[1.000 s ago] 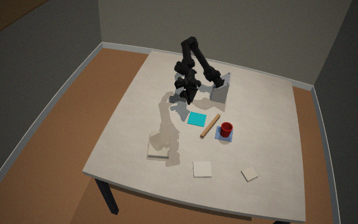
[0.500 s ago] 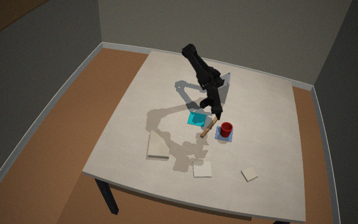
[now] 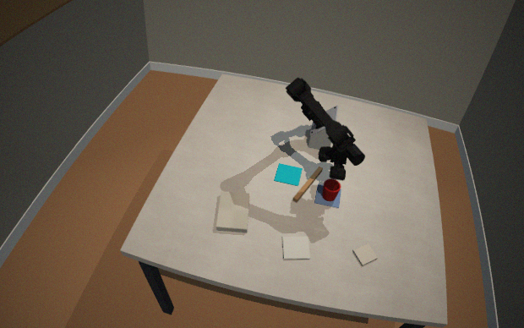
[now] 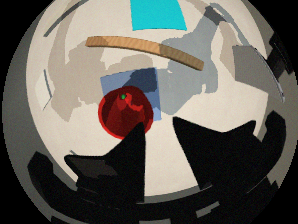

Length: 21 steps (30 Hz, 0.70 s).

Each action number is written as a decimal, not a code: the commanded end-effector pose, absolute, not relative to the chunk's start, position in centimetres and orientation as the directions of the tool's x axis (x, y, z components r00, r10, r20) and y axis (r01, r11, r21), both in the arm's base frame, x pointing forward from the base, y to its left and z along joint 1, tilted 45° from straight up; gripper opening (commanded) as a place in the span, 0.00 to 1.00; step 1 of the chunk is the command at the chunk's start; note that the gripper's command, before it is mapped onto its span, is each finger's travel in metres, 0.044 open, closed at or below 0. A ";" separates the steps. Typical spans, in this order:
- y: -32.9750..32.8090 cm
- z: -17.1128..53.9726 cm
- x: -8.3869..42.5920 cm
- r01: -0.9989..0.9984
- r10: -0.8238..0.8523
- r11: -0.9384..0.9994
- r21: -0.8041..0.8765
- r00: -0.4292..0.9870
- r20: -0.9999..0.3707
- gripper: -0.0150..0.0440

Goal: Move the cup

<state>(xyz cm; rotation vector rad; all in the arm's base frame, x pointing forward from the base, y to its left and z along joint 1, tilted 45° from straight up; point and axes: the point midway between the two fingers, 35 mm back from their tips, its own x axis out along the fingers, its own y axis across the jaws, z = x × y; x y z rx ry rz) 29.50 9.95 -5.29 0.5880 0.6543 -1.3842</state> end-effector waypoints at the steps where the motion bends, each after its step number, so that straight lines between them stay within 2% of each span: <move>1: 10.0 -5.3 30.0 0.996 -0.695 0.088 0.016 0.073 -0.715 0.50; 21: 7.9 -7.5 30.4 0.996 -0.695 0.088 0.017 0.074 -0.715 0.50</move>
